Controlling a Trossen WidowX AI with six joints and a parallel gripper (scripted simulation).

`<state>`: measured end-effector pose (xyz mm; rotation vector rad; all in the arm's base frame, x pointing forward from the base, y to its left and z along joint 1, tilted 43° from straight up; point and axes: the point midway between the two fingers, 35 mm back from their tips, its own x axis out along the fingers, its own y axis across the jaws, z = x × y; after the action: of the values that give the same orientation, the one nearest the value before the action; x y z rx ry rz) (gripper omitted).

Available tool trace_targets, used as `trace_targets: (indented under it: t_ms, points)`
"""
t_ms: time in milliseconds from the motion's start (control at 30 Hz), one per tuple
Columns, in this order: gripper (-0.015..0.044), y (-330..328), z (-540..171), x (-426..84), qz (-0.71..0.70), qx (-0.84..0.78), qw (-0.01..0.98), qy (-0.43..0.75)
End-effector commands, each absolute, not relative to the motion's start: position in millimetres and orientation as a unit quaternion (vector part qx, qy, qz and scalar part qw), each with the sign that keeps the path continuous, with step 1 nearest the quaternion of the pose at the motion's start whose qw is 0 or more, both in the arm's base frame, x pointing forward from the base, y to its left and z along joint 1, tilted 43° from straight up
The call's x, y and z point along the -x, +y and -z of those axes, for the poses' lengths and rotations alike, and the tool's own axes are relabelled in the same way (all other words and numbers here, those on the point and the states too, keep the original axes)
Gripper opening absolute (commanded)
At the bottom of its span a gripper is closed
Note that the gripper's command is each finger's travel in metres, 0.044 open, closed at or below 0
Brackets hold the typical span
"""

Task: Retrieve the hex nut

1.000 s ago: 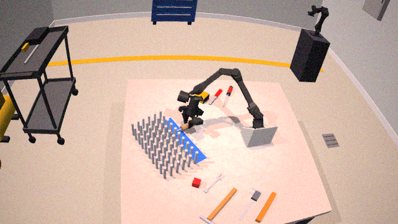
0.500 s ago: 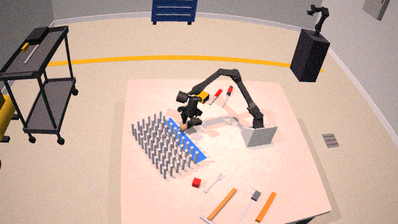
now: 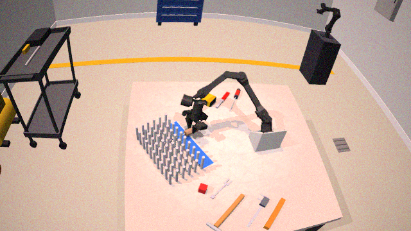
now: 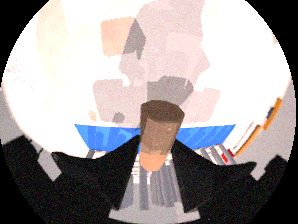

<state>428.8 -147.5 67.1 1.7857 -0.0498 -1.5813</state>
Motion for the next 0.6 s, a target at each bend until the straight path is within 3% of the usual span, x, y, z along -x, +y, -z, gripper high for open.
trace_targets:
  t_ms: [0,567]
  points:
    - [0.0,-150,-64,-430,0.617,-0.695,0.368,-0.021]
    - [0.0,-159,-53,-430,0.617,-0.694,0.37,-0.02]
